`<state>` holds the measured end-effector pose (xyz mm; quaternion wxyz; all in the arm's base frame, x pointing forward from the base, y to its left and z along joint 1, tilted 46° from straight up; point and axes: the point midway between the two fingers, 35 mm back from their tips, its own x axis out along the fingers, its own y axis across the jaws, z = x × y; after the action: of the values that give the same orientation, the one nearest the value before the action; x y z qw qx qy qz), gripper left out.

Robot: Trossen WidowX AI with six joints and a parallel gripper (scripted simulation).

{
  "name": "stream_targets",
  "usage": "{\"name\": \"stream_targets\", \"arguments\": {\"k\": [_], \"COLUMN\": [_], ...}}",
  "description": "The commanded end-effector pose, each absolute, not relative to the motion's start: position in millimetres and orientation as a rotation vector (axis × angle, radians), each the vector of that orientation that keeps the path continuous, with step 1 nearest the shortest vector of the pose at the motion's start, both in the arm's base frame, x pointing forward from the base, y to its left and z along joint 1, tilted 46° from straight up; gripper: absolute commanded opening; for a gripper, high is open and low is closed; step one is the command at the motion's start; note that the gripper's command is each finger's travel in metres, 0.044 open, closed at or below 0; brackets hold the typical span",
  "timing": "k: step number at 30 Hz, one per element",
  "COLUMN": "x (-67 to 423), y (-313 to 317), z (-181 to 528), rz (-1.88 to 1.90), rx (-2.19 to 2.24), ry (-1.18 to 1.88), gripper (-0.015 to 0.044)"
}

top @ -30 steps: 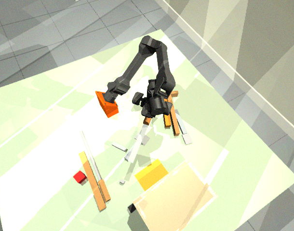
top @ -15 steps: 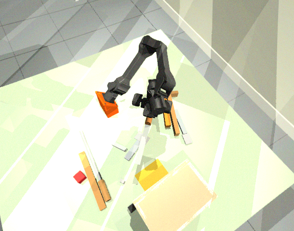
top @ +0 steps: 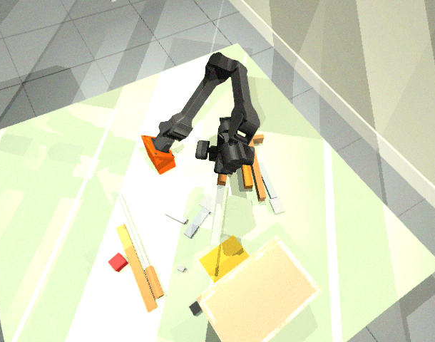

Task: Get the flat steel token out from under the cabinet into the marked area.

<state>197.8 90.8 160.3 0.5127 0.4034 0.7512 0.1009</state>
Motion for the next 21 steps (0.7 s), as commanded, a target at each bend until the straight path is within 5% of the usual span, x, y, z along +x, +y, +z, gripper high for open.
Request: {"name": "stream_targets", "arguments": {"k": [1, 21], "x": [198.5, 198.2], "y": [89.8, 90.0], "z": [160.3, 160.6], "rz": [0.271, 0.408], "rx": [0.938, 0.825], "ry": [1.790, 1.741], "gripper": [0.0000, 0.0000]}}
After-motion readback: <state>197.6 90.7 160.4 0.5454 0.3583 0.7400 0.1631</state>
